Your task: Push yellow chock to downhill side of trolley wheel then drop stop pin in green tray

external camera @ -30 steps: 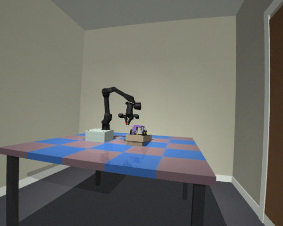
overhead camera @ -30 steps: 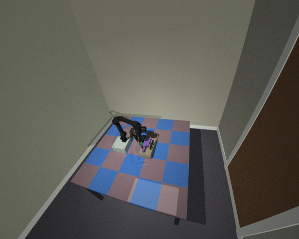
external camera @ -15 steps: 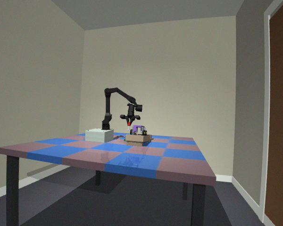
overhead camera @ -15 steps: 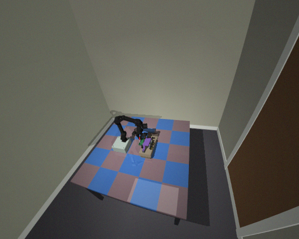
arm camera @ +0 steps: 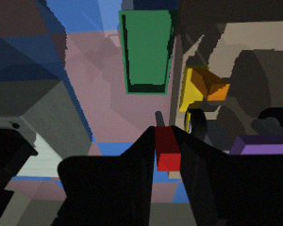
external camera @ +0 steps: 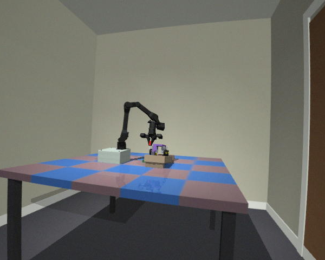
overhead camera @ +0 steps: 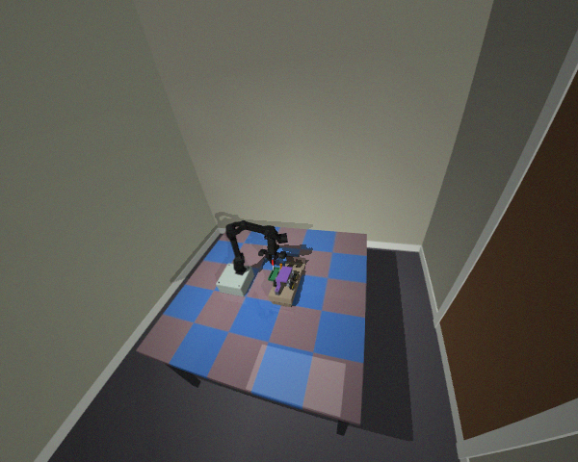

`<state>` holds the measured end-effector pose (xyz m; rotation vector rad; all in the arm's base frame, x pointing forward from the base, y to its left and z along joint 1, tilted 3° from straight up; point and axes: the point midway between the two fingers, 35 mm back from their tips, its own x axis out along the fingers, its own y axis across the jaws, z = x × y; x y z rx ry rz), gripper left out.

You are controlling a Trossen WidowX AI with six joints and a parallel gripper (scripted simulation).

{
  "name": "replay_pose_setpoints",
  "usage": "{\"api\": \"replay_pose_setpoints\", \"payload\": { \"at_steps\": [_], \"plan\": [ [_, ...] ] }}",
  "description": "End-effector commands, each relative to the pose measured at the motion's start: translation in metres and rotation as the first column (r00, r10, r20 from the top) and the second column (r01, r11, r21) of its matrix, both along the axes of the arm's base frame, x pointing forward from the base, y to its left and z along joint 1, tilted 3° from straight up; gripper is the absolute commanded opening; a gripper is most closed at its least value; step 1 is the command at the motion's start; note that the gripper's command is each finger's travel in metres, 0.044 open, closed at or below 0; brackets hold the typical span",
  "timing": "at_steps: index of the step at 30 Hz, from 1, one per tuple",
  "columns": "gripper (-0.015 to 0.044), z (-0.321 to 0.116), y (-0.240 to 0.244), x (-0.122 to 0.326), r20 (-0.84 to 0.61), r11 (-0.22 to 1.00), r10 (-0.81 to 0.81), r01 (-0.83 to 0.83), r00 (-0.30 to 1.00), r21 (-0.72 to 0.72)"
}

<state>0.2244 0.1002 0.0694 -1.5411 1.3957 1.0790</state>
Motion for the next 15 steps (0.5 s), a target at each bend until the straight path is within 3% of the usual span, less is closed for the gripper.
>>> {"api": "replay_pose_setpoints", "payload": {
  "at_steps": [1,8,15],
  "plan": [
    [0.0,-0.0023,0.018,-0.0018,0.001,1.0,-0.003,0.003,1.0,0.006],
    [0.0,-0.0032,0.0237,-0.0026,-0.005,1.0,0.016,-0.016,1.0,0.01],
    [0.0,-0.003,0.0221,-0.003,-0.055,0.978,0.206,-0.204,0.977,0.049]
  ]
}}
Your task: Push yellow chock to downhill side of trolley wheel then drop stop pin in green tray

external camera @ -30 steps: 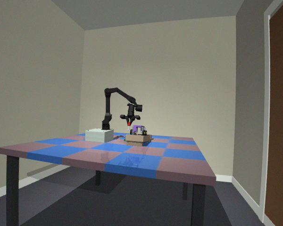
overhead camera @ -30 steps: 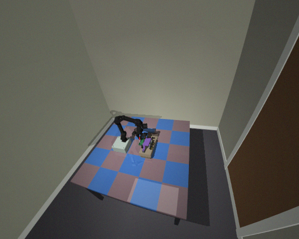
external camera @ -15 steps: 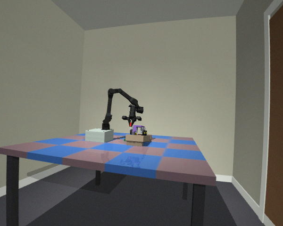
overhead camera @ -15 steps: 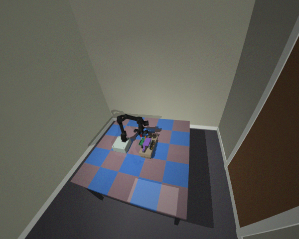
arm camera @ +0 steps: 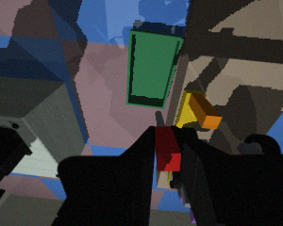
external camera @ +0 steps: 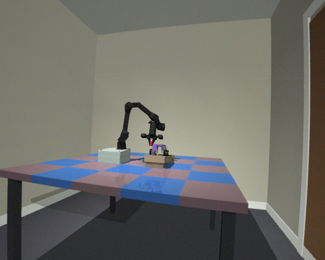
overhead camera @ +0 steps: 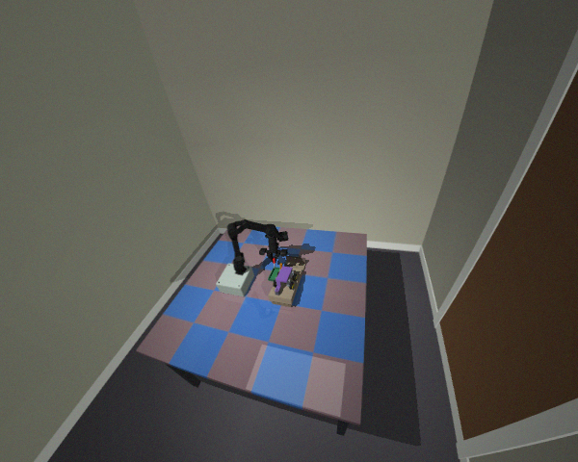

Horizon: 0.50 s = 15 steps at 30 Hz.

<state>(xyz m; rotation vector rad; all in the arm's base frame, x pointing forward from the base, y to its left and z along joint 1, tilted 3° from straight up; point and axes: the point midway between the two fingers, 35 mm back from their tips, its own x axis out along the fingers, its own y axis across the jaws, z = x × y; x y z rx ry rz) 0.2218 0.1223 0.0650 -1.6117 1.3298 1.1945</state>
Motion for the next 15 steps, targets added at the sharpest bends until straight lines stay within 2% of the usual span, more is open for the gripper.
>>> {"api": "replay_pose_setpoints", "payload": {
  "at_steps": [1,15],
  "plan": [
    [0.0,0.0014,-0.0002,-0.0004,-0.029,0.993,0.119,-0.118,0.992,0.03],
    [0.0,0.0017,-0.0034,-0.0004,-0.106,0.857,0.513,-0.501,0.851,0.124]
  ]
}}
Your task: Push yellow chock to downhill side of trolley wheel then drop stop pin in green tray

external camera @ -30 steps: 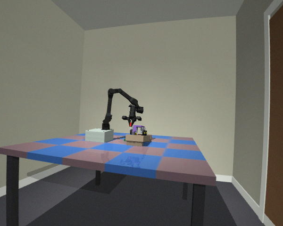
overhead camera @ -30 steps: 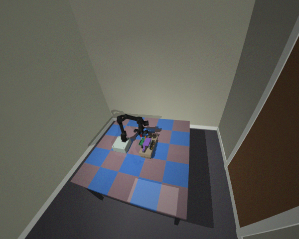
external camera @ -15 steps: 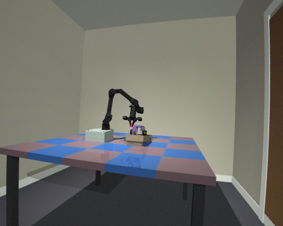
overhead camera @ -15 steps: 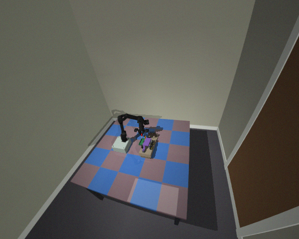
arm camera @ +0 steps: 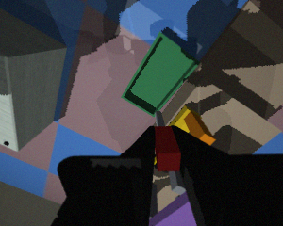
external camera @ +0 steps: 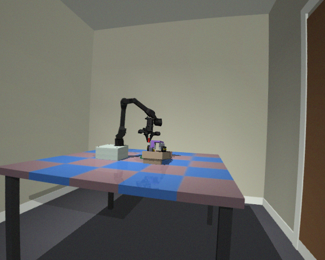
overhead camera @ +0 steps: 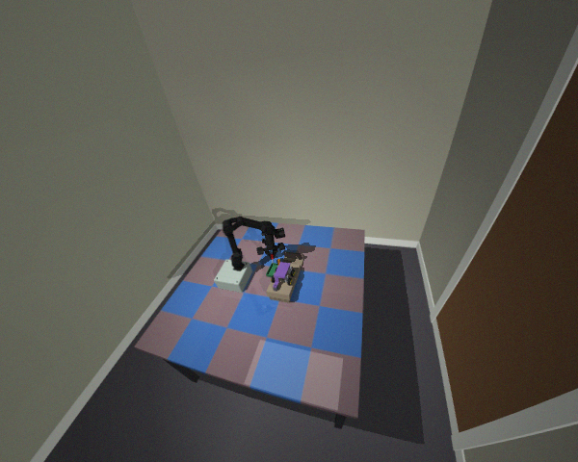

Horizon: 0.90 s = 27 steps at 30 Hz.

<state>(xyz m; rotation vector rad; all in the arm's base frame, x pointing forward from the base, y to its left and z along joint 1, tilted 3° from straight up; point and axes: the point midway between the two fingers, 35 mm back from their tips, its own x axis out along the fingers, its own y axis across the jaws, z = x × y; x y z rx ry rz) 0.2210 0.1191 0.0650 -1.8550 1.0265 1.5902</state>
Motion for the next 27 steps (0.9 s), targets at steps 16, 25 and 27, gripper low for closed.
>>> {"api": "replay_pose_setpoints", "payload": {
  "at_steps": [16,25,27],
  "plan": [
    [0.0,0.0021,-0.0035,0.0012,-0.082,0.832,0.552,-0.54,0.83,0.128],
    [0.0,0.0028,-0.0051,0.0019,-0.073,0.652,0.756,-0.736,0.651,0.182],
    [0.0,0.003,-0.0055,0.0021,-0.067,0.604,0.794,-0.773,0.604,0.192]
  ]
}}
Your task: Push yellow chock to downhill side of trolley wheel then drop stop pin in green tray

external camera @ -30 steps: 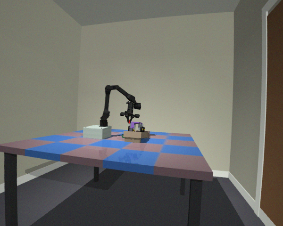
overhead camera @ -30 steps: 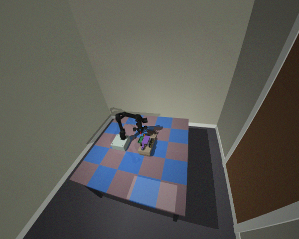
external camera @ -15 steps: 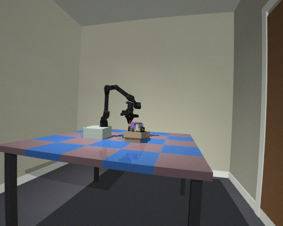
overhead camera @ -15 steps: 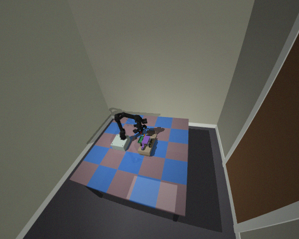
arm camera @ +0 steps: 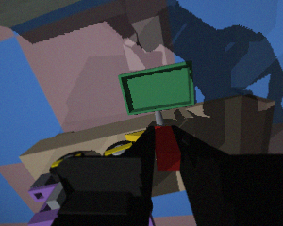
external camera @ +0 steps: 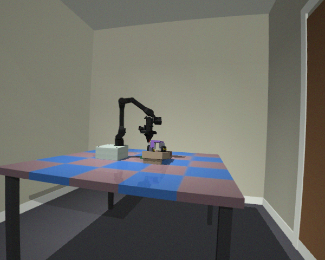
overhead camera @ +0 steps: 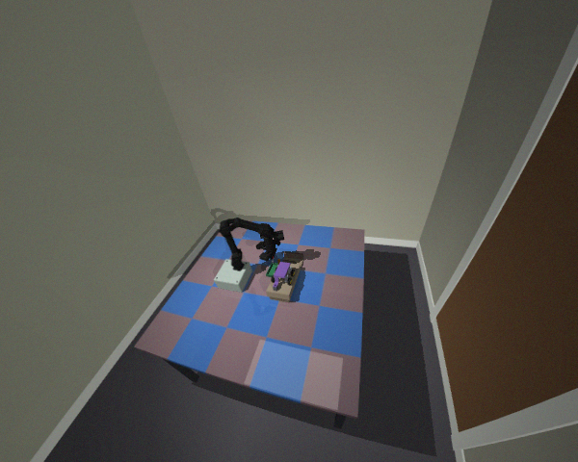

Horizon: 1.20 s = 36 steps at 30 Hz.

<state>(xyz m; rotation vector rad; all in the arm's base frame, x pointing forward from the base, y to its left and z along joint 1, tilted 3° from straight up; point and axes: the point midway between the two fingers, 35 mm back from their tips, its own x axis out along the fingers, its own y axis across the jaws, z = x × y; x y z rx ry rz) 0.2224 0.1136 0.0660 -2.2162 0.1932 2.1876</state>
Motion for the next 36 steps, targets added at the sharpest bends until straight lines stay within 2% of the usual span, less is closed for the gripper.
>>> {"api": "replay_pose_setpoints", "payload": {
  "at_steps": [1,22,30,36],
  "plan": [
    [0.0,0.002,0.0,0.001,-0.002,0.991,0.132,-0.132,0.991,0.034],
    [0.0,-0.019,-0.002,-0.011,-0.005,0.988,0.152,-0.151,0.988,0.041],
    [0.0,-0.041,0.003,-0.011,0.006,0.97,0.151,-0.15,0.988,0.191],
    [0.0,-0.058,0.01,-0.012,0.008,0.966,0.152,-0.15,0.988,0.208]
  ]
}}
